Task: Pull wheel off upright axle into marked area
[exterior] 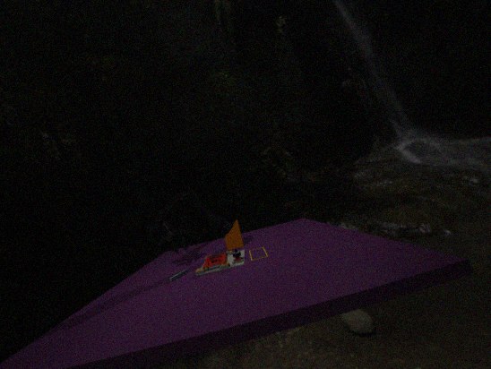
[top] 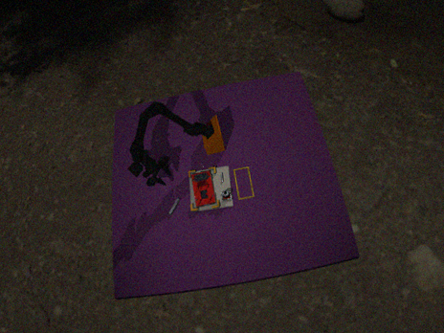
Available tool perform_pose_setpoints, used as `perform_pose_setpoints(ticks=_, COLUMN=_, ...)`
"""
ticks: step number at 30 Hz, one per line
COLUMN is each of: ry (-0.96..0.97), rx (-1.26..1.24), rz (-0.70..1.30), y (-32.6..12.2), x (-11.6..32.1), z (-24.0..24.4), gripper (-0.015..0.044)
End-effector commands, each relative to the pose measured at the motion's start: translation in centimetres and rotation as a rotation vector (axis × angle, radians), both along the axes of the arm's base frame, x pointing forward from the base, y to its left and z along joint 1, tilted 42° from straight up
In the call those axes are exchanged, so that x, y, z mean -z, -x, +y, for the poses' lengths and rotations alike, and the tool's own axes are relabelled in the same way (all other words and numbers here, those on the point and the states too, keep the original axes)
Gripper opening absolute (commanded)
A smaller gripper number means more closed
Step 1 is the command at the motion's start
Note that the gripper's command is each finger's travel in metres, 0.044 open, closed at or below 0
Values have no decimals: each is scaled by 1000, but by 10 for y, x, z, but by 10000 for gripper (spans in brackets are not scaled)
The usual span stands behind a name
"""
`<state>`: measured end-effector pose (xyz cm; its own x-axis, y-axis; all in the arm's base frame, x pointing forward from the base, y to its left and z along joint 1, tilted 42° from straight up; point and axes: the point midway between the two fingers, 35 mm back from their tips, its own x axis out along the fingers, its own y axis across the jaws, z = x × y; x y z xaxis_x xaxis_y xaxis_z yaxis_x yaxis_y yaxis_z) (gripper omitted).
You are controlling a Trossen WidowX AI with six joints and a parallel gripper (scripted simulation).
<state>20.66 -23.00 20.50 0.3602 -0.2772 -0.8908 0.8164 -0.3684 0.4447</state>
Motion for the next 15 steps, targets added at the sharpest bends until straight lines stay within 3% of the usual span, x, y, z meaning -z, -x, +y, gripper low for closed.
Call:
perform_pose_setpoints(ticks=1, ry=29, rx=-221, rz=168, y=-38, x=26, z=16, gripper=300)
perform_pose_setpoints(ticks=15, ry=264, rx=-1029, rz=756, y=-138, x=127, z=132, gripper=300)
